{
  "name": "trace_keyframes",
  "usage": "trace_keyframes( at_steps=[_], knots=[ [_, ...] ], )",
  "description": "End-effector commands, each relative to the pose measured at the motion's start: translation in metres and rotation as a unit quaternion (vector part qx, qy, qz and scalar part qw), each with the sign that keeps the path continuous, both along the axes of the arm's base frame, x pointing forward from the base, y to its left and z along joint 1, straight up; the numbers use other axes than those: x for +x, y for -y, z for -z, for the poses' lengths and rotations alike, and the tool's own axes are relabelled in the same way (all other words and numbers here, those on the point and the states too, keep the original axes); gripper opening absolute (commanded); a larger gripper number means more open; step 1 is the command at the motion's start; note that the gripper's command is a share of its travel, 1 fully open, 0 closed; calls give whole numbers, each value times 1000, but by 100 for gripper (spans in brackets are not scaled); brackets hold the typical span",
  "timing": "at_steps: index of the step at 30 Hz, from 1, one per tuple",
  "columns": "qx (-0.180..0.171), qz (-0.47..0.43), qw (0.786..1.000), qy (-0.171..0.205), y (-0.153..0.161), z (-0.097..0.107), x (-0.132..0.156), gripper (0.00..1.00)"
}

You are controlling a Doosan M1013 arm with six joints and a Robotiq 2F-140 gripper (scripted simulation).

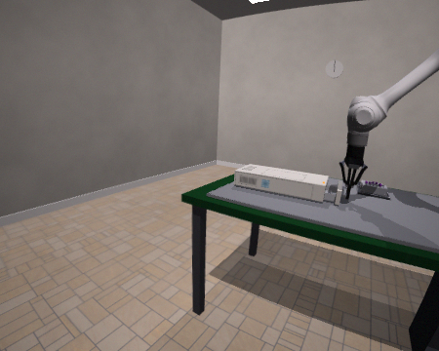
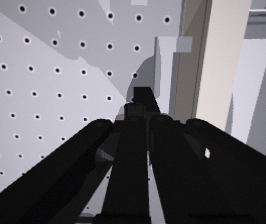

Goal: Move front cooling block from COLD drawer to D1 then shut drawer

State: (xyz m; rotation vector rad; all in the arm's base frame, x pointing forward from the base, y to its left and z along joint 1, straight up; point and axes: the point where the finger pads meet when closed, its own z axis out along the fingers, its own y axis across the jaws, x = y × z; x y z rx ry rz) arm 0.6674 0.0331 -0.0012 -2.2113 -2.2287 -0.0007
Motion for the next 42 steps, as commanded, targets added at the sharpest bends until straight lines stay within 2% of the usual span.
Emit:
trace_keyframes(
  at_steps=[1,12,42],
  knots=[
    [0,0,1000,1,0,-1,6,10],
    [0,0,1000,1,0,-1,18,10],
    [0,0,1000,1,0,-1,26,10]
  ],
)
